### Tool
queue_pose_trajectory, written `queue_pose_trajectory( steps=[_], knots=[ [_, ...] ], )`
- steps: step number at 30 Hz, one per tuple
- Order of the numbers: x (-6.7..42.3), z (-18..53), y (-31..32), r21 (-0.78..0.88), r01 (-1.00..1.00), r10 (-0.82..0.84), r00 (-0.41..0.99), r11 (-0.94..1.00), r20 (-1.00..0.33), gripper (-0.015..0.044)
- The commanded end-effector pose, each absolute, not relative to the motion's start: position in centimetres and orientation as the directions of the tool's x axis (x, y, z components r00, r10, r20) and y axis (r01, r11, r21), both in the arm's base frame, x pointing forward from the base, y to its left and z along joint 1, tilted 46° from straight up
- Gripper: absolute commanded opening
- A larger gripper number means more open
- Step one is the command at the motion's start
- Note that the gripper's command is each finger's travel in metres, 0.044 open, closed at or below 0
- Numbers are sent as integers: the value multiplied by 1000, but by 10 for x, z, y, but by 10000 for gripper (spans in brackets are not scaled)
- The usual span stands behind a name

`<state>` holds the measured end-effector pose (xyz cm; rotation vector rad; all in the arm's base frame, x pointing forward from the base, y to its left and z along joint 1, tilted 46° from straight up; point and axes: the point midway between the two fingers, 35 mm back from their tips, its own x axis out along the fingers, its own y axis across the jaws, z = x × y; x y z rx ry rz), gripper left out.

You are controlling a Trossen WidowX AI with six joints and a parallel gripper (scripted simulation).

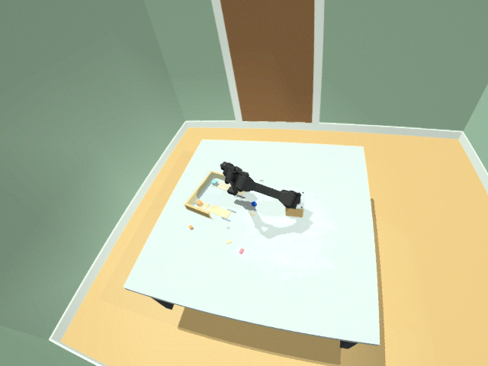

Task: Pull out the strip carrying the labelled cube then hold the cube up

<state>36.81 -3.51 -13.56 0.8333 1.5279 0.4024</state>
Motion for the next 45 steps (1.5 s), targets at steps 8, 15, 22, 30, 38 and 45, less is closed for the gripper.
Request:
queue_pose_trajectory(
  steps=[8, 15, 22, 30, 38, 45],
  knots=[
    [369, -137, -33, 692, 264, 706, 53, 672, -706, 0],
    [363, -136, -32, 692, 265, 706, 52, 672, -706, 0],
    [352, -136, -30, 692, 265, 706, 52, 672, -706, 0],
    [340, -134, -27, 691, 266, 706, 51, 672, -706, 0],
    [328, -133, -24, 691, 266, 706, 51, 672, -706, 0],
    [318, -132, -21, 691, 266, 707, 50, 672, -706, 0]
  ],
)
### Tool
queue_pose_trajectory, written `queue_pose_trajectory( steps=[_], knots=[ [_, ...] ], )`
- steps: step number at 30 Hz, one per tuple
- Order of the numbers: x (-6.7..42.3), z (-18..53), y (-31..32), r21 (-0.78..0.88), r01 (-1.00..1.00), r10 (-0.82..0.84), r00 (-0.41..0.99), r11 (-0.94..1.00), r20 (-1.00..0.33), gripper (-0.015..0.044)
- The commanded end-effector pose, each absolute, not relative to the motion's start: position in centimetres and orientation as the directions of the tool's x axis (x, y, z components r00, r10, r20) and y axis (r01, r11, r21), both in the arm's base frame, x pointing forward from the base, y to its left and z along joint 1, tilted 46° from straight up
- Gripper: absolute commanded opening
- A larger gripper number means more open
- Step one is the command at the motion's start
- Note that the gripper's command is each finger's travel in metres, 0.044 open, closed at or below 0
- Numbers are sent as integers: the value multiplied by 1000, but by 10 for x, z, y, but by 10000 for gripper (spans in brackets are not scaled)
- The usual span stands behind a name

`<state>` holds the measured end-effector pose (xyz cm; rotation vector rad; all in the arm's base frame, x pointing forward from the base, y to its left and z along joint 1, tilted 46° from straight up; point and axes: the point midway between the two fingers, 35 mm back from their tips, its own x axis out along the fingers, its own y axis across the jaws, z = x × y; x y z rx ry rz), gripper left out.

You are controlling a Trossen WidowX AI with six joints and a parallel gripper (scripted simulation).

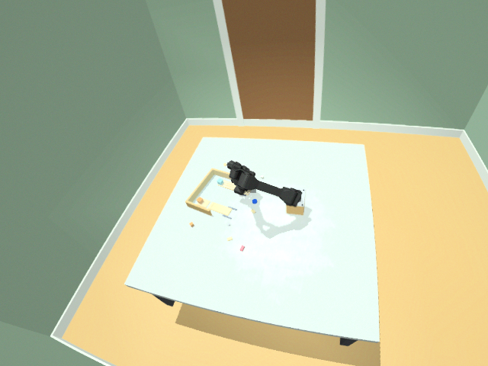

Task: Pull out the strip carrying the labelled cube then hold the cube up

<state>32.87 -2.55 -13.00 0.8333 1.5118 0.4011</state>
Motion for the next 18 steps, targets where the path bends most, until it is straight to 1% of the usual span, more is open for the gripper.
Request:
queue_pose_trajectory(
  steps=[1, 18],
  knots=[
    [316, -132, -21, 691, 267, 707, 50, 672, -706, 0],
    [291, -129, -15, 691, 268, 707, 49, 671, -706, 0]
  ],
)
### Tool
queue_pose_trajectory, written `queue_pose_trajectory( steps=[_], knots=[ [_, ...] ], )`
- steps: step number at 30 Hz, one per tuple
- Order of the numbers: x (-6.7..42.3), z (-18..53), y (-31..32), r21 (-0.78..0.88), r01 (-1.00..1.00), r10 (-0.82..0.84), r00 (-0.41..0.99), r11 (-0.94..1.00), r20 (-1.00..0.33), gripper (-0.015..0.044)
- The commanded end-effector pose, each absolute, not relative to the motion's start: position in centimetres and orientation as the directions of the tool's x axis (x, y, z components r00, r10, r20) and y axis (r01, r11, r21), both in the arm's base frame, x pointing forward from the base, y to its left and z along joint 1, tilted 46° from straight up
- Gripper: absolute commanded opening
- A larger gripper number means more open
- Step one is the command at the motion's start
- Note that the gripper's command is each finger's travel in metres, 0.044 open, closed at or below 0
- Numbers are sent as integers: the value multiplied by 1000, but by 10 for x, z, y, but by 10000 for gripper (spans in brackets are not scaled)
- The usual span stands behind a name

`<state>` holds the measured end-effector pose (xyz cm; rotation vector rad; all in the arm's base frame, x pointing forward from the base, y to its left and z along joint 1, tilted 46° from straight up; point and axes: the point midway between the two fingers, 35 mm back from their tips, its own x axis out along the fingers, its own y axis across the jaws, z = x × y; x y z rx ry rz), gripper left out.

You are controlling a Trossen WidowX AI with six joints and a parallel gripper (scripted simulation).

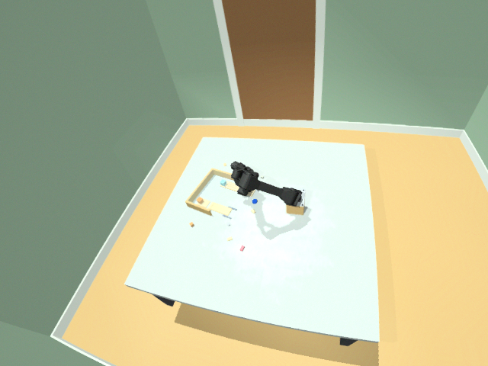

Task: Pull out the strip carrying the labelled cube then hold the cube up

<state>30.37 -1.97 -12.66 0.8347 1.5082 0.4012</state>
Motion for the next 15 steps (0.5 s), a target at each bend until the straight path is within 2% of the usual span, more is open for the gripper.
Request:
queue_pose_trajectory(
  steps=[1, 15],
  knots=[
    [290, -129, -15, 691, 268, 707, 49, 671, -706, 0],
    [269, -126, -10, 691, 269, 707, 48, 671, -706, 0]
  ],
)
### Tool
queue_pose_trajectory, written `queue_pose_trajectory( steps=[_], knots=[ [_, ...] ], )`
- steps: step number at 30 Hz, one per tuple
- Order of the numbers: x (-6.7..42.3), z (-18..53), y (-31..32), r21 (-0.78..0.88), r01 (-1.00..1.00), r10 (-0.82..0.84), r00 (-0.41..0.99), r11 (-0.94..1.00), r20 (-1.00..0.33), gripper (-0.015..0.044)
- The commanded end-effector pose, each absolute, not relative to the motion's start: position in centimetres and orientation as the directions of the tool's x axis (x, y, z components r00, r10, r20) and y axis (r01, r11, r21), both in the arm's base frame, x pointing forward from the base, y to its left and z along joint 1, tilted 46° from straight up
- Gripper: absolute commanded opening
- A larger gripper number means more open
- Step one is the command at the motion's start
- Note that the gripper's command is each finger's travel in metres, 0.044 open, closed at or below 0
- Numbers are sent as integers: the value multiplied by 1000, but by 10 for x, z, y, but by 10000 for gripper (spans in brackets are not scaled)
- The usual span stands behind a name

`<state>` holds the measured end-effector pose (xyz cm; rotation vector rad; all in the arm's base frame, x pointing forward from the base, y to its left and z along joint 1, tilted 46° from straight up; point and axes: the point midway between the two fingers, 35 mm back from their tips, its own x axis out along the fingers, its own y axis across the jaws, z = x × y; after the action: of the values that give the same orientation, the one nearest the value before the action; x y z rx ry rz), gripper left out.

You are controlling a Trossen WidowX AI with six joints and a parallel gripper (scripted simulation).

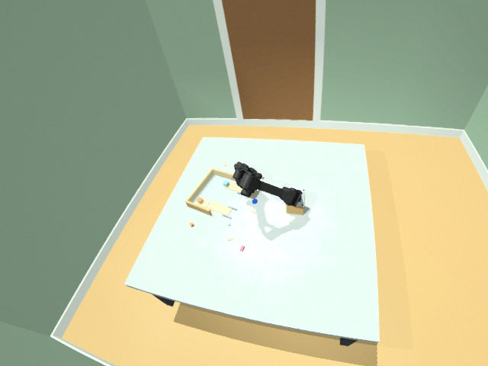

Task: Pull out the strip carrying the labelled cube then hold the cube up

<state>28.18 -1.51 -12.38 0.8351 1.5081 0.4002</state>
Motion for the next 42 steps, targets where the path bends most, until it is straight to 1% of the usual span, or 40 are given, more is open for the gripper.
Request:
queue_pose_trajectory(
  steps=[1, 42],
  knots=[
    [268, -125, -10, 691, 269, 707, 48, 671, -706, 0],
    [209, -117, 3, 690, 271, 707, 45, 671, -705, 0]
  ],
)
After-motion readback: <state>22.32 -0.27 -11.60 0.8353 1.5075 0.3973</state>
